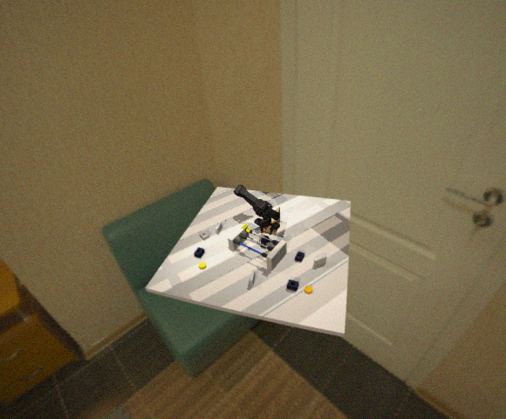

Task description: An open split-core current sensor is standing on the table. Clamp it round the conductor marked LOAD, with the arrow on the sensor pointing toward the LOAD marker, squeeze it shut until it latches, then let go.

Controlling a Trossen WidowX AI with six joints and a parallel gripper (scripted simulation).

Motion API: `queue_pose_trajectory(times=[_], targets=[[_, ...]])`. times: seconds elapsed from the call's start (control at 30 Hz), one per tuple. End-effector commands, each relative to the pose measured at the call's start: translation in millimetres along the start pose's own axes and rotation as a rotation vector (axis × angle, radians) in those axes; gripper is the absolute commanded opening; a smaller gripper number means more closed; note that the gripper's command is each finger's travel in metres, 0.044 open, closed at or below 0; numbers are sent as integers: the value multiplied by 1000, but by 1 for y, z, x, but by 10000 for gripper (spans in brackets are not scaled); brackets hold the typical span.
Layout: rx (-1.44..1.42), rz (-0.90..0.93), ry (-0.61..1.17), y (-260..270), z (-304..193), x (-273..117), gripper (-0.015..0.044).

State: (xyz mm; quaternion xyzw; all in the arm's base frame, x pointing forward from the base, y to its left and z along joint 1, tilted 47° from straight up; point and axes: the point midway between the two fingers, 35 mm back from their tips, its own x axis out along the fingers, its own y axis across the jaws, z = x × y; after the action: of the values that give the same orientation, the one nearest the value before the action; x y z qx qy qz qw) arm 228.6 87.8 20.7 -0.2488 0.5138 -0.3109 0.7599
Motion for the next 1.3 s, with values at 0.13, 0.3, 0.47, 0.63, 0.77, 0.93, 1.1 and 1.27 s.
queue_pose_trajectory(times=[0.13, 0.3, 0.47, 0.63, 0.77, 0.93, 1.1, 1.27], targets=[[-6, -5, -2, -1, 0, 15, 321], [-5, -6, -2, -1, 0, 24, 321], [-5, -8, -3, -2, -1, 32, 321], [-4, -10, -3, -3, -1, 39, 321], [0, -6, -1, -2, -1, 36, 268], [0, -6, -1, -2, -1, 36, 156], [0, -6, -1, -2, -1, 36, 123], [0, -6, -1, -2, -1, 36, 90]])
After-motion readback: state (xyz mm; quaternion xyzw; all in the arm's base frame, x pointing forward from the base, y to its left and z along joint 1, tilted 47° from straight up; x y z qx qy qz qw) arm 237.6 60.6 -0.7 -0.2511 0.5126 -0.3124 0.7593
